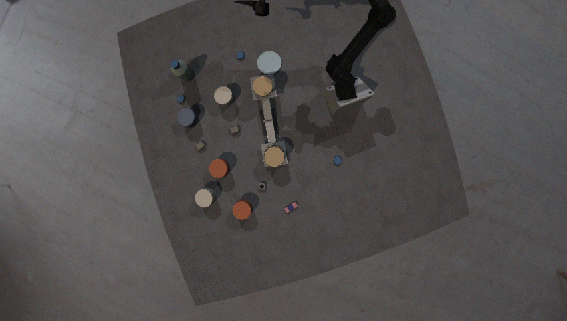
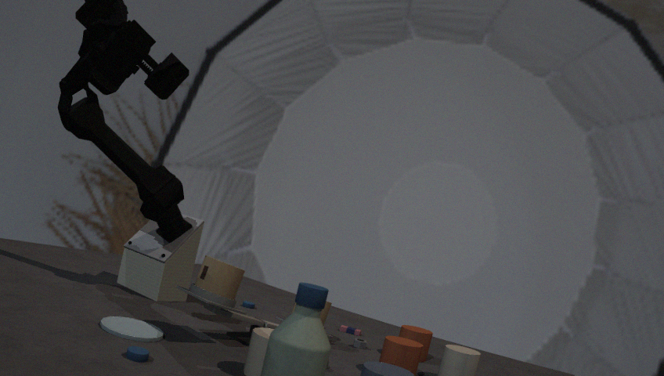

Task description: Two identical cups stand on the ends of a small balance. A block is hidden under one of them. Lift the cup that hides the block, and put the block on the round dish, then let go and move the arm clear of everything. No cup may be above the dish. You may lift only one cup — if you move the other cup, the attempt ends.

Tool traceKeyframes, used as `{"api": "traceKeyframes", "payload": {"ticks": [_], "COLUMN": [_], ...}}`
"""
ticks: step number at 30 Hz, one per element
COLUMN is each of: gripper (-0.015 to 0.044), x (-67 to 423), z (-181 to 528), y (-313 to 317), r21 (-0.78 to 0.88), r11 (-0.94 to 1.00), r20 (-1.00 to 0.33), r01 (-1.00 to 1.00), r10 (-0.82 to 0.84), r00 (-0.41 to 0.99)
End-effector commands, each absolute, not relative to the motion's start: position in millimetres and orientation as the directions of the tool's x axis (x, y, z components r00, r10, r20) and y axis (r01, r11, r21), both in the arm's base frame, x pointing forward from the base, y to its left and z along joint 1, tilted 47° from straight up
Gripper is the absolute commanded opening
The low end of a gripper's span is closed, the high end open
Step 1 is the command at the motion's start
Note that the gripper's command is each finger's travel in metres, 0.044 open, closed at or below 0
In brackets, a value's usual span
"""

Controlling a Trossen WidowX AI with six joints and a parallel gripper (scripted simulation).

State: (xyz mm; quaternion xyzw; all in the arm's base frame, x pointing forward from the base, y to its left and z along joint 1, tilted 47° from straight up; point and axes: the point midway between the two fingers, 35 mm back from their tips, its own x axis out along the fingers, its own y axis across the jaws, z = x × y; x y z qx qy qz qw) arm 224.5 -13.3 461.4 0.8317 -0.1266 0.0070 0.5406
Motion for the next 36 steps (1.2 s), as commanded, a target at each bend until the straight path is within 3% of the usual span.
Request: {"api": "traceKeyframes", "payload": {"ticks": [1,20,36], "gripper": [0.0426,0.0440,0.0440], "x": [225.2,277.4,282.0], "z": [460.7,362.0,263.9], "y": [-12.8,46.2,97.2], "r21": [0.899,0.967,0.862], "r11": [-0.383,-0.183,0.153], "r20": [0.146,-0.197,-0.474], "r01": [-0.215,0.177,0.482], "r10": [-0.202,-0.101,-0.091], "r00": [0.968,0.975,0.876]}}
